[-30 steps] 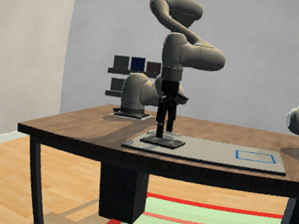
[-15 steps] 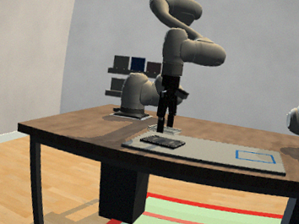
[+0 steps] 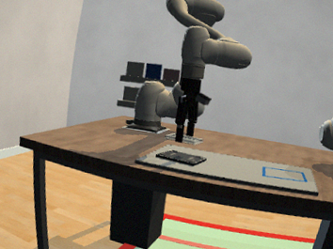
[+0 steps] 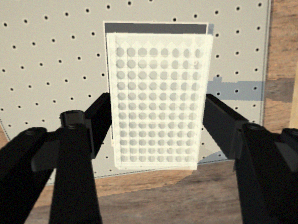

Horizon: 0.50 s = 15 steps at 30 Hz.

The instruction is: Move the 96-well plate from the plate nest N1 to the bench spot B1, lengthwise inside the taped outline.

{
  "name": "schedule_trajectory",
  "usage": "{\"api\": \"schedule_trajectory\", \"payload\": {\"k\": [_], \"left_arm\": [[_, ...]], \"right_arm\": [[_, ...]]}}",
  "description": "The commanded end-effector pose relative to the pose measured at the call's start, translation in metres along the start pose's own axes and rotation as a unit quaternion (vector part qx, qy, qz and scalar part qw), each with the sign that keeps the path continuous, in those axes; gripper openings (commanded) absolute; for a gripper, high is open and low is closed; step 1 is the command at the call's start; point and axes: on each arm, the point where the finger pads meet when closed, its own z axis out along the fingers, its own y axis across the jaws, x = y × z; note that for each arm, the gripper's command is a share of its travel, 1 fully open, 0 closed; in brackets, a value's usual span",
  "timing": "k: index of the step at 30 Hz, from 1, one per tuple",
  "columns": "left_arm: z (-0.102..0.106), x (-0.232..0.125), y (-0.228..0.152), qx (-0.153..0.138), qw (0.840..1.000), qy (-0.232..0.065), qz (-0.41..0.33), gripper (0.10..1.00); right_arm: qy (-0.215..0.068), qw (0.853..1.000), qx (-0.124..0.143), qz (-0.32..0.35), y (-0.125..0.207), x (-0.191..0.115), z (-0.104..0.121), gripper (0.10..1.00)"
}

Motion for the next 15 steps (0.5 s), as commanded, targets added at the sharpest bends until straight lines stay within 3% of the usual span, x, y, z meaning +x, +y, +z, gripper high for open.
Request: {"api": "schedule_trajectory", "payload": {"k": [1, 7, 15], "left_arm": [[0.000, 0.000, 0.000, 0.000, 1.000, 0.000, 0.000, 1.000], [0.000, 0.000, 0.000, 0.000, 1.000, 0.000, 0.000, 1.000], [0.000, 0.000, 0.000, 0.000, 1.000, 0.000, 0.000, 1.000]], "right_arm": [[0.001, 1.000, 0.000, 0.000, 0.000, 0.000, -0.002, 0.605], [0.001, 1.000, 0.000, 0.000, 0.000, 0.000, -0.002, 0.605], [0.001, 0.995, 0.000, -0.100, -0.005, 0.020, -0.001, 0.605]]}}
